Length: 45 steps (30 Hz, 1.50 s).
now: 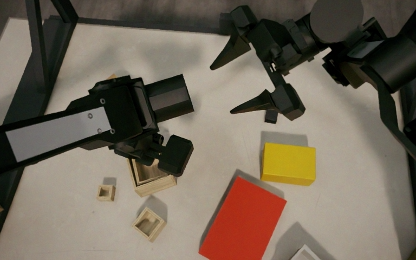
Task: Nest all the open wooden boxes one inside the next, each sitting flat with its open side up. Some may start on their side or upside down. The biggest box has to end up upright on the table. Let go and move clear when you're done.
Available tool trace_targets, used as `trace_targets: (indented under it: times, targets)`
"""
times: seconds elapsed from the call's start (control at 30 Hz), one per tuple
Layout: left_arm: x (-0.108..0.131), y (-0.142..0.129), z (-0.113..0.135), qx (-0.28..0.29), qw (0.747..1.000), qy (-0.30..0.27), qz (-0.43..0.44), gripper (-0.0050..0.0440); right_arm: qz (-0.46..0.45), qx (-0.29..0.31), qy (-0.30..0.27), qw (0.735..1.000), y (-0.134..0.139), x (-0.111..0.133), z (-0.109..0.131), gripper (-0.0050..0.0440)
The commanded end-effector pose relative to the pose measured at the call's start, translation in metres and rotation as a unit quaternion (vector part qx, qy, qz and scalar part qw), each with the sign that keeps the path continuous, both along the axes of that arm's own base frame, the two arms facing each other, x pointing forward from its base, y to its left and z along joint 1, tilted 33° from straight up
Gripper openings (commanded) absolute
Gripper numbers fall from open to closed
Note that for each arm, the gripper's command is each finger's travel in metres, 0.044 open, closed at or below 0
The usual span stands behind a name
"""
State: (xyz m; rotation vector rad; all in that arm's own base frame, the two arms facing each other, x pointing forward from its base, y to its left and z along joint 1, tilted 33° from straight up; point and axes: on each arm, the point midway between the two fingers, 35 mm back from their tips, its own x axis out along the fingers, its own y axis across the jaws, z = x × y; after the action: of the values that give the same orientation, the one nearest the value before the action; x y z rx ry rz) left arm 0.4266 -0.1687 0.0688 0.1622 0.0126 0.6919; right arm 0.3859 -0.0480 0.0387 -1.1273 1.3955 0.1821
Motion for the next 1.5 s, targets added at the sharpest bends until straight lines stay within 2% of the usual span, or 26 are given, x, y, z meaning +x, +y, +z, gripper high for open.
trace_targets:
  times: [0.0,0.03,0.07,0.2,0.5,0.9,1.1,1.47]
  targets:
    - [0.003,-0.002,0.006,-0.005,1.000,-0.008,-0.001,0.0400,-0.069,0.023,-0.050,0.996,0.004,-0.001,0.012,-0.0050]
    - [0.003,-0.002,0.006,-0.005,1.000,-0.008,-0.001,0.0400,-0.069,0.023,-0.050,0.996,0.004,-0.001,0.012,-0.0050]
    - [0.003,-0.002,0.006,-0.005,1.000,-0.008,-0.001,0.0400,-0.109,0.035,-0.069,0.991,0.004,-0.002,0.009,-0.0050]
    - [0.003,-0.002,0.006,-0.005,1.000,-0.008,-0.001,0.0400,-0.180,0.061,-0.119,0.975,0.007,-0.004,0.018,-0.0050]
    - [0.003,-0.002,0.006,-0.005,1.000,-0.008,-0.001,0.0400,-0.322,0.107,-0.200,0.919,0.011,-0.008,0.021,-0.0050]
    - [0.006,0.001,0.010,-0.001,1.000,-0.004,-0.004,0.0400,-0.322,0.107,-0.198,0.919,0.006,-0.009,0.021,-0.0050]
    - [0.019,0.017,0.027,0.023,0.999,0.026,-0.025,0.0400,-0.299,0.107,-0.188,0.929,-0.006,-0.008,0.024,-0.0050]
    - [0.028,0.032,0.035,0.044,0.996,0.068,-0.043,0.0400,-0.280,0.104,-0.178,0.938,-0.018,-0.009,0.024,-0.0050]
